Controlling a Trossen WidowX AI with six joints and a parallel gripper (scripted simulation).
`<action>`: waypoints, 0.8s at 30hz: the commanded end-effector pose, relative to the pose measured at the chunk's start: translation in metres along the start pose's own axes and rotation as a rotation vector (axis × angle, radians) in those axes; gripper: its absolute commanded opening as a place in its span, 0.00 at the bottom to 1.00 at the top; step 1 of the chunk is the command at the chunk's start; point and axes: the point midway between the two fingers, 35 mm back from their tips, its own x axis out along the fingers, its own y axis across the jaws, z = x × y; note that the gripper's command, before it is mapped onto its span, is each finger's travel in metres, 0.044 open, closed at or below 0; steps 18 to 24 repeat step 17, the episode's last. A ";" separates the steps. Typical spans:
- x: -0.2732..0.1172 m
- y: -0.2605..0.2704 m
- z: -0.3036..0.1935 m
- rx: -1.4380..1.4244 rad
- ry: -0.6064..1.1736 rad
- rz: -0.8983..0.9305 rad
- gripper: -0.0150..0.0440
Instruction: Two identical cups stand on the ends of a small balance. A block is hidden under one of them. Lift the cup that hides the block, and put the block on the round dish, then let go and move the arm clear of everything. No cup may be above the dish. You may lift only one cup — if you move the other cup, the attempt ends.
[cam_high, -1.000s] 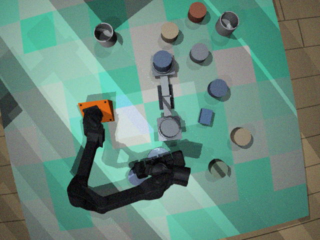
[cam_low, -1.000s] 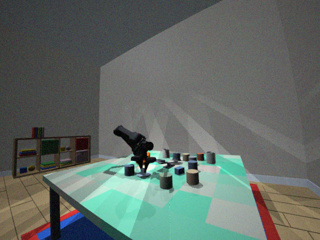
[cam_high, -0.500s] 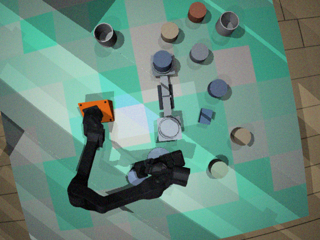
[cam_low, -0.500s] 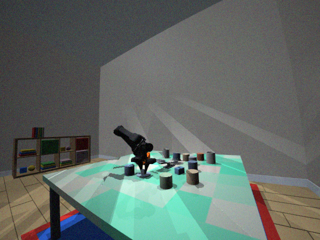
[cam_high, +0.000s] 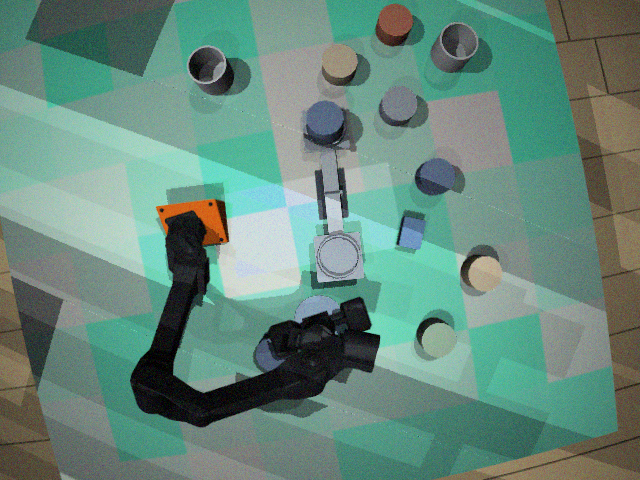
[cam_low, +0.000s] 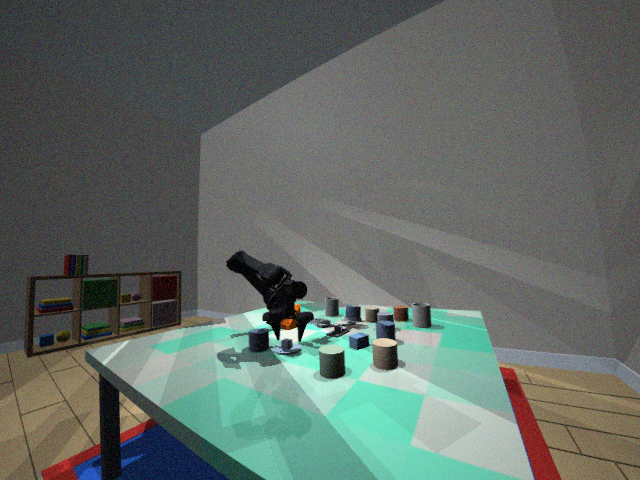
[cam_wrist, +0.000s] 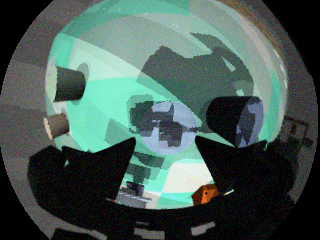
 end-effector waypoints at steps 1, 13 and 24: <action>-0.014 0.003 0.001 0.007 0.002 0.010 1.00; -0.052 -0.003 0.001 0.034 0.008 -0.036 1.00; -0.079 -0.004 0.001 0.026 0.008 -0.035 1.00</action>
